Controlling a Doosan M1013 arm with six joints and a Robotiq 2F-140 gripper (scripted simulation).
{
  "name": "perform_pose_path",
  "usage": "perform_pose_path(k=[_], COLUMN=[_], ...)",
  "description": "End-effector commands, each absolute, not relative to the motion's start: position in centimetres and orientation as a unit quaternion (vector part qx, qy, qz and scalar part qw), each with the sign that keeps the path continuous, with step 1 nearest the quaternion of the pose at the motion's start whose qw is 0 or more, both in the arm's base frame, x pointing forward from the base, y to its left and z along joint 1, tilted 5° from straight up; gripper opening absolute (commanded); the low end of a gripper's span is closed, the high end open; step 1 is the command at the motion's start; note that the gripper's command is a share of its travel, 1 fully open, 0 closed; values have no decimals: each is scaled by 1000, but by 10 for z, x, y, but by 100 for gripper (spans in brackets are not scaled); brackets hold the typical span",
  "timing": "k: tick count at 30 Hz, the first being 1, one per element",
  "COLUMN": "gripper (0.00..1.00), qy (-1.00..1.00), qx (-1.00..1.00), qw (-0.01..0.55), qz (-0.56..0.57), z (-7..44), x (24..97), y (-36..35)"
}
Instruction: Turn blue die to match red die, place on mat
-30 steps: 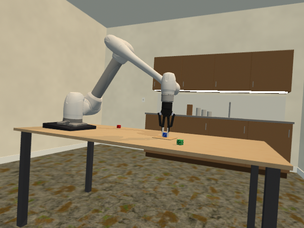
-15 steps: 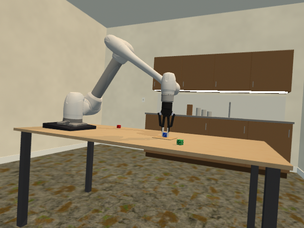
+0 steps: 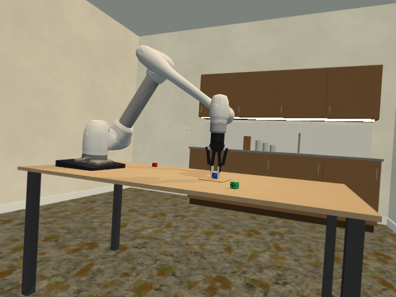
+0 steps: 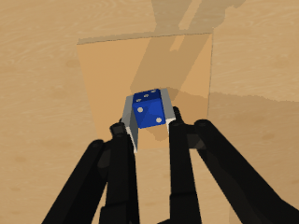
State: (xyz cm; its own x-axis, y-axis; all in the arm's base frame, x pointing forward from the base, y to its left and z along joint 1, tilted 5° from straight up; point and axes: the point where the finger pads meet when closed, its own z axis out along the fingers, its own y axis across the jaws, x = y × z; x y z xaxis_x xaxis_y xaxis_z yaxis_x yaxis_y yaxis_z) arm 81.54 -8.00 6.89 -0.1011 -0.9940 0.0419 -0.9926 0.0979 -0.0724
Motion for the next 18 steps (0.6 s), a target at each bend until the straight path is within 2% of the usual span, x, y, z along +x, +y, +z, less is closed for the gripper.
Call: perform_pose_path(k=[1,18], gripper=[24,24], qy=[741,741], qx=[-670,-670], qw=[9,9], qz=[-41,-41], z=[69,66], x=[815,816], y=[-80,-80])
